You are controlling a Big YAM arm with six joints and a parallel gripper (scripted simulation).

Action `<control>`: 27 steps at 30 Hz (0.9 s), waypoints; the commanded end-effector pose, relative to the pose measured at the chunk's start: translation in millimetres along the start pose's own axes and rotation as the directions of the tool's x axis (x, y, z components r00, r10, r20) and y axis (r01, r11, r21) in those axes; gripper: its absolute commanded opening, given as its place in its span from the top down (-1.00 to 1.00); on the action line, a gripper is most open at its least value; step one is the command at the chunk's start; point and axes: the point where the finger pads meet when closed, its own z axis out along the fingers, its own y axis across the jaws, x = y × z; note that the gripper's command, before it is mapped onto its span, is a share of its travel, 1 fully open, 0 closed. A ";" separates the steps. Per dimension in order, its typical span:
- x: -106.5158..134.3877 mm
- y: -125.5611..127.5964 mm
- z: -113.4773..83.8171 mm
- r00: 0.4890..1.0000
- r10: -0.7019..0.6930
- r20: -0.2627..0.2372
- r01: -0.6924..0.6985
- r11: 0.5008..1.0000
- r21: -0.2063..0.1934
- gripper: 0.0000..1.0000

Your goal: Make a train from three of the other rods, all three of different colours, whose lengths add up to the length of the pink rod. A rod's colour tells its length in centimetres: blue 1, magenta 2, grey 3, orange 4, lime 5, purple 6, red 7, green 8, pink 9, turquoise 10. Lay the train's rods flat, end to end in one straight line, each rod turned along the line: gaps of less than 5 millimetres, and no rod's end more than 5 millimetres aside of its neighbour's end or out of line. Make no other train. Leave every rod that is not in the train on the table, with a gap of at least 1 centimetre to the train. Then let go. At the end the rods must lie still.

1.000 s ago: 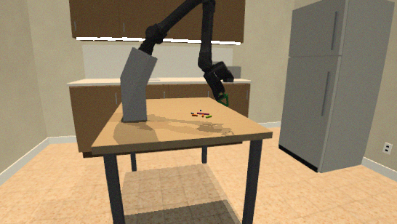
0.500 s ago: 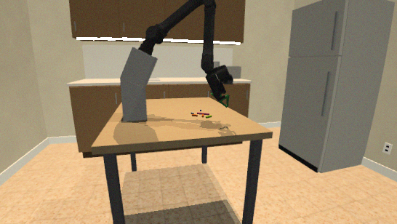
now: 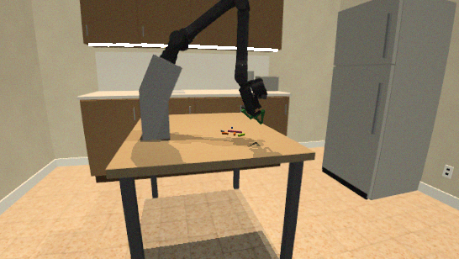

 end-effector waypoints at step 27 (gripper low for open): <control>-9.1 76.1 27.2 0.885 -0.443 -0.144 0.437 0.896 -0.075 -1.00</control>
